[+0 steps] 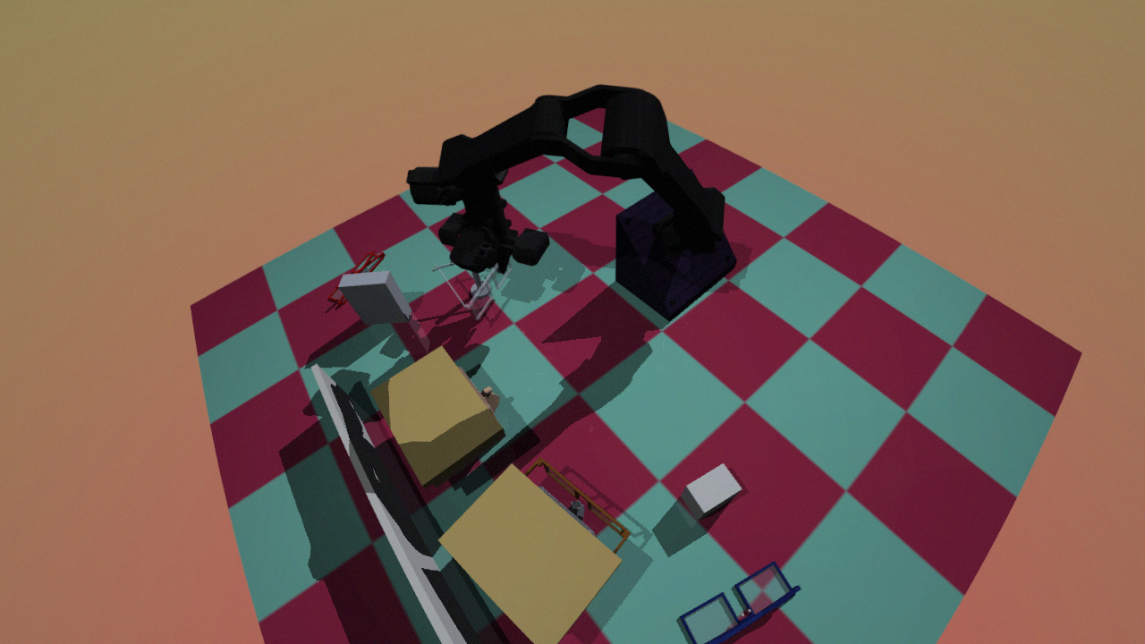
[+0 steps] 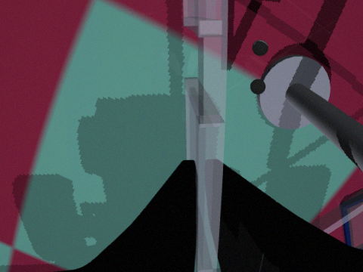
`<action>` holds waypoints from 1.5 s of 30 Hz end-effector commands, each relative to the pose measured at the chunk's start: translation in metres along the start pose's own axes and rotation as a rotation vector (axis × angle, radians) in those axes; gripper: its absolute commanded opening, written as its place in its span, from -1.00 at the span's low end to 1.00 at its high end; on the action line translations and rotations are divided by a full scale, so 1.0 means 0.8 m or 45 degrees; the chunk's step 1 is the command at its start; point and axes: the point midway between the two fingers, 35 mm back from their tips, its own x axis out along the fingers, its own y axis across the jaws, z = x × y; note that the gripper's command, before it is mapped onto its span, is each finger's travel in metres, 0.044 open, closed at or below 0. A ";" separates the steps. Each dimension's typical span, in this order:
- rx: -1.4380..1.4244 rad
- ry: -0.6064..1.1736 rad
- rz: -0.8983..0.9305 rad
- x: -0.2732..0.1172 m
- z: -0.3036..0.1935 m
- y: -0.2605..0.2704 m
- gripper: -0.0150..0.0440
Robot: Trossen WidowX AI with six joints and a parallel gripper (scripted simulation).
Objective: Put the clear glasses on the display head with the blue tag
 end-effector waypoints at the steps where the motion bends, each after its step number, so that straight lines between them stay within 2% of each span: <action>1: 0.001 -0.005 0.003 0.001 0.005 0.003 -0.49; 45: 0.000 -0.008 0.005 0.001 0.048 0.020 -0.49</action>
